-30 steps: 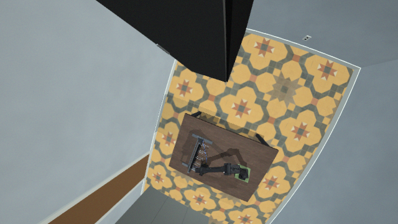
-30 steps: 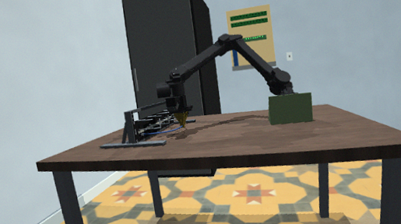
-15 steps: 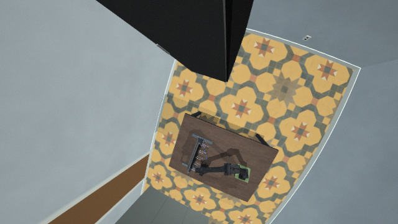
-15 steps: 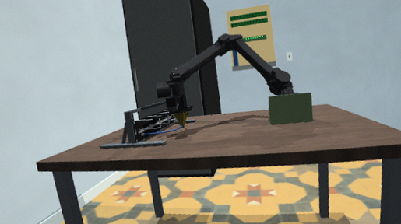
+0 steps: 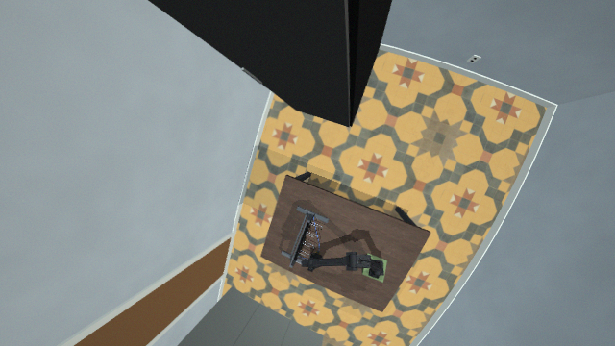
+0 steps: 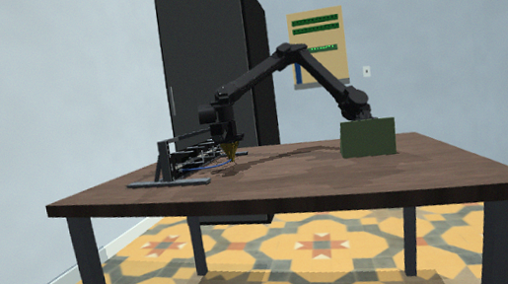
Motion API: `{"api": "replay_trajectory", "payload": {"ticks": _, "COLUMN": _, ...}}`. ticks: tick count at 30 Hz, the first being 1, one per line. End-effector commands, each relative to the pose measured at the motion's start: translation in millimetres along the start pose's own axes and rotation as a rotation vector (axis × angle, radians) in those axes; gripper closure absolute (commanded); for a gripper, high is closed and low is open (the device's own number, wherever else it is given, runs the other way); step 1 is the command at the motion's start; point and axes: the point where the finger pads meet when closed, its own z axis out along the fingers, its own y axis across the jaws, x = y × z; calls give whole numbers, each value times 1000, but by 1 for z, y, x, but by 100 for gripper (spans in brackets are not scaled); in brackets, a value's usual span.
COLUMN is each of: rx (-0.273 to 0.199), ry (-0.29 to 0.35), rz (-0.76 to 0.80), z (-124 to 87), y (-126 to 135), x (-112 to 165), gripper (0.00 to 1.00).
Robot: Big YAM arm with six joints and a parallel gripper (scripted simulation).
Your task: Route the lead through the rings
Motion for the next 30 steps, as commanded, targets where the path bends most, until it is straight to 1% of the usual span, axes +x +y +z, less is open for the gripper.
{"api": "replay_trajectory", "payload": {"ticks": 1, "rx": 11, "ry": -4, "rz": 0, "z": -1, "y": -5, "x": 1, "gripper": 100}}
{"api": "replay_trajectory", "payload": {"ticks": 10, "rx": 11, "ry": -4, "rz": 0, "z": -2, "y": -5, "x": 1, "gripper": 100}}
{"api": "replay_trajectory", "payload": {"ticks": 13, "rx": 14, "ry": -5, "rz": 0, "z": -5, "y": -6, "x": 0, "gripper": 100}}
{"api": "replay_trajectory", "payload": {"ticks": 16, "rx": 23, "ry": -6, "rz": 1, "z": -15, "y": -8, "x": -1, "gripper": 100}}
{"api": "replay_trajectory", "payload": {"ticks": 20, "rx": 58, "ry": -22, "rz": 25, "z": -36, "y": -20, "x": -2, "gripper": 100}}
{"api": "replay_trajectory", "payload": {"ticks": 24, "rx": 60, "ry": -25, "rz": 28, "z": -39, "y": -21, "x": -2, "gripper": 100}}
{"api": "replay_trajectory", "payload": {"ticks": 30, "rx": 60, "ry": -26, "rz": 28, "z": -51, "y": -21, "x": -2, "gripper": 100}}
